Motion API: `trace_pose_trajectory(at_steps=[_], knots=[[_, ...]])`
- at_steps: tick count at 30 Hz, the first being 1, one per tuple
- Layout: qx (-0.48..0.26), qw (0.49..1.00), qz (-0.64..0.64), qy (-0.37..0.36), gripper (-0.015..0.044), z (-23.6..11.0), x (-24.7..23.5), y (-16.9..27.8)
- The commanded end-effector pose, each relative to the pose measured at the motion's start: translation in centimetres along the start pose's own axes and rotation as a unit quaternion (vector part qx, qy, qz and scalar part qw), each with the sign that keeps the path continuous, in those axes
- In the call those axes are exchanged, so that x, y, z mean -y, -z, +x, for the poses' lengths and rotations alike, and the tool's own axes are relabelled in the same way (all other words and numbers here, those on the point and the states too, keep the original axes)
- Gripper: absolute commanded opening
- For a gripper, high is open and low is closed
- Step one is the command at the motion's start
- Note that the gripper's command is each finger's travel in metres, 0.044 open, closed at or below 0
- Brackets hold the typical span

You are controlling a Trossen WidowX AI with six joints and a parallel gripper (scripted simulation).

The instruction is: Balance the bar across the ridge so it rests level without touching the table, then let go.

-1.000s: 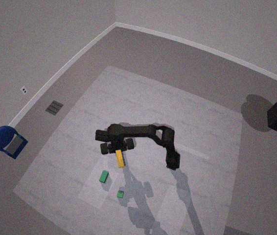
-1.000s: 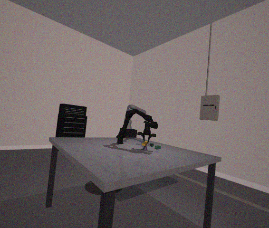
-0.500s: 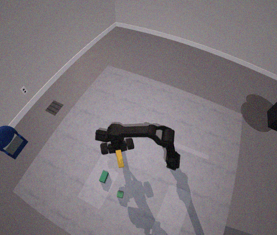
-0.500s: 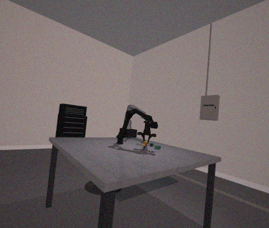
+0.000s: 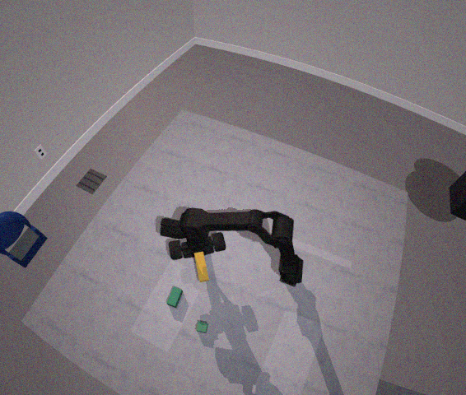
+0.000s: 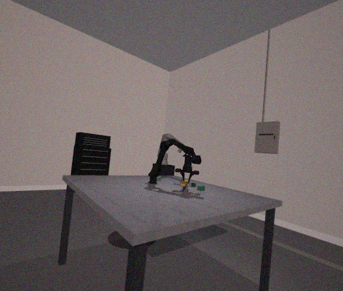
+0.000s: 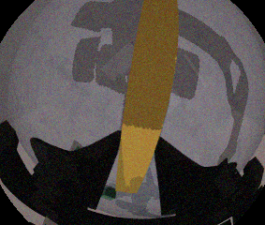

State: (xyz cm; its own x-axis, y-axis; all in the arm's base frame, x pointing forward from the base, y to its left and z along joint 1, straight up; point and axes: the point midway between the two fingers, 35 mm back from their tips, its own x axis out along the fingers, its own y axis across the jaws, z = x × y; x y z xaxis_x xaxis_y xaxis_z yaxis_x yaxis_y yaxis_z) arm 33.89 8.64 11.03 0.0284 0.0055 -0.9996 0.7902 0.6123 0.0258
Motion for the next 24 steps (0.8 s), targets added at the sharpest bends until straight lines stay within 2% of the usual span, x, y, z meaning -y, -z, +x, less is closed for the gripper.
trace_pose_trajectory(at_steps=[1,24], knots=[[0.0,1.0,0.0,0.0,0.017,0.0,0.0,0.0],[0.0,1.0,0.0,0.0,0.0185,0.0,0.0,0.0]])
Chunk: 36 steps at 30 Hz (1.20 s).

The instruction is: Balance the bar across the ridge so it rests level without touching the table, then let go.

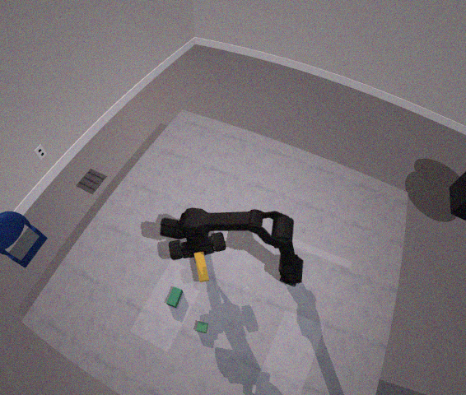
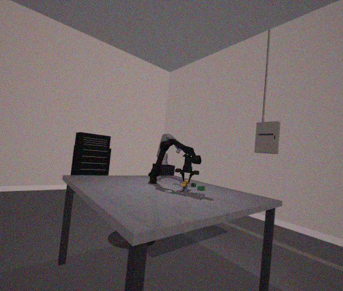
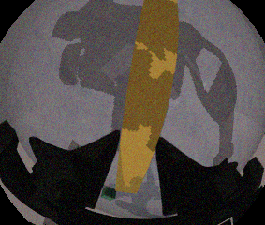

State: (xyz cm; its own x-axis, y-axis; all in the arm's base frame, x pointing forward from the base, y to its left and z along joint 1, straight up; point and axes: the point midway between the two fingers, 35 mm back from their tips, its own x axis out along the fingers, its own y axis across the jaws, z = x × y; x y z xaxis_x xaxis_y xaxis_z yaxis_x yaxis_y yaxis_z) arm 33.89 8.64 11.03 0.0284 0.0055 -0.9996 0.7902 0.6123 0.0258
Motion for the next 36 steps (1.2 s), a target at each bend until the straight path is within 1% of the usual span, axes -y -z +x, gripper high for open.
trace_pose_trajectory(at_steps=[1,6,15,16,19,20,27,29,36], knots=[[0.0,1.0,0.0,0.0,0.0185,0.0,0.0,0.0],[0.0,1.0,0.0,0.0,0.0185,0.0,0.0,0.0],[0.0,1.0,0.0,0.0,0.0421,0.0,0.0,0.0],[0.0,1.0,0.0,0.0,0.044,0.0,0.0,0.0],[0.0,1.0,0.0,0.0,0.044,-0.2,0.0,0.0],[0.0,1.0,0.0,-0.001,0.044,-0.7,-0.1,-0.1],[0.003,1.0,0.0,-0.007,0.044,-8.4,-0.2,-0.1],[0.003,1.0,0.0,-0.008,0.044,-9.8,0.1,0.0],[0.003,1.0,0.0,-0.008,0.044,-10.0,0.1,0.0]])
